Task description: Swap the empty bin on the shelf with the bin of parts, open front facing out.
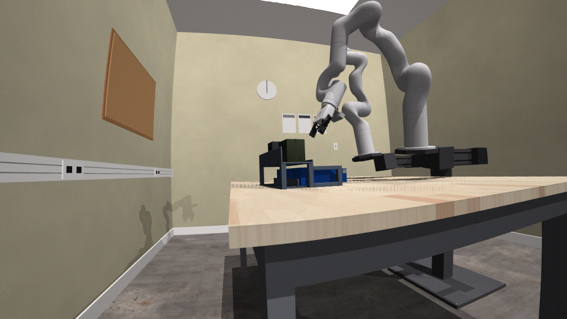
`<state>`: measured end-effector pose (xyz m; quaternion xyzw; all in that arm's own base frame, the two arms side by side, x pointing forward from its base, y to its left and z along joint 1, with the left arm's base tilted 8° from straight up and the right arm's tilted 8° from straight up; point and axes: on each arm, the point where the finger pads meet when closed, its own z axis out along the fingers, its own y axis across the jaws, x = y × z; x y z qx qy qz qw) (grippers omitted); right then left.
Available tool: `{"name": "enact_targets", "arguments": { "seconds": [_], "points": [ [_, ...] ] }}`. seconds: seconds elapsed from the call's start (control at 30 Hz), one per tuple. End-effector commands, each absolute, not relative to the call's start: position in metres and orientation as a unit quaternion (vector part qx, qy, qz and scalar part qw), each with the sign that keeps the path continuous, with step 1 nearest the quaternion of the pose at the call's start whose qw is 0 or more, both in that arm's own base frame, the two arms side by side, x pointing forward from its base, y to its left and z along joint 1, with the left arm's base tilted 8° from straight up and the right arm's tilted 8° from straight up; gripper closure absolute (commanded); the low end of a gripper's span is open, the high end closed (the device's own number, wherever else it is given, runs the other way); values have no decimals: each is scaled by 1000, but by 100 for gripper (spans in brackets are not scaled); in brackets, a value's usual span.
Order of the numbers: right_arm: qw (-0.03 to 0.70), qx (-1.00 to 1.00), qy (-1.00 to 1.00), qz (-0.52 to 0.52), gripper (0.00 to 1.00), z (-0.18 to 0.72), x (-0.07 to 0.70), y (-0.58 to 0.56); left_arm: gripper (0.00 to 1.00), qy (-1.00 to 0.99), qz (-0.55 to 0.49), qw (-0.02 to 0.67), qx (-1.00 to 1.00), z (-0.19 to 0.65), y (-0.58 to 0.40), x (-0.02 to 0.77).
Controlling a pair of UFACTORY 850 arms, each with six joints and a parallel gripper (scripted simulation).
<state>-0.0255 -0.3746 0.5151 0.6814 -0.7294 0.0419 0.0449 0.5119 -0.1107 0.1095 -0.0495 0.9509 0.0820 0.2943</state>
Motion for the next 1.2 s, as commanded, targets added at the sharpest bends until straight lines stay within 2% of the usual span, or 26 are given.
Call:
{"name": "enact_targets", "arguments": {
  "seconds": [0.0,0.9,0.93,1.17],
  "points": [
    [46,681,-729,43,0,516,-26,-375,0,951,82,295,-50,110,-111,513],
    [46,681,-729,43,0,516,-26,-375,0,951,82,295,-50,110,-111,513],
    [46,681,-729,43,0,516,-26,-375,100,951,82,295,-50,110,-111,513],
    [46,681,-729,43,0,516,-26,-375,100,951,82,295,-50,110,-111,513]
  ]
}}
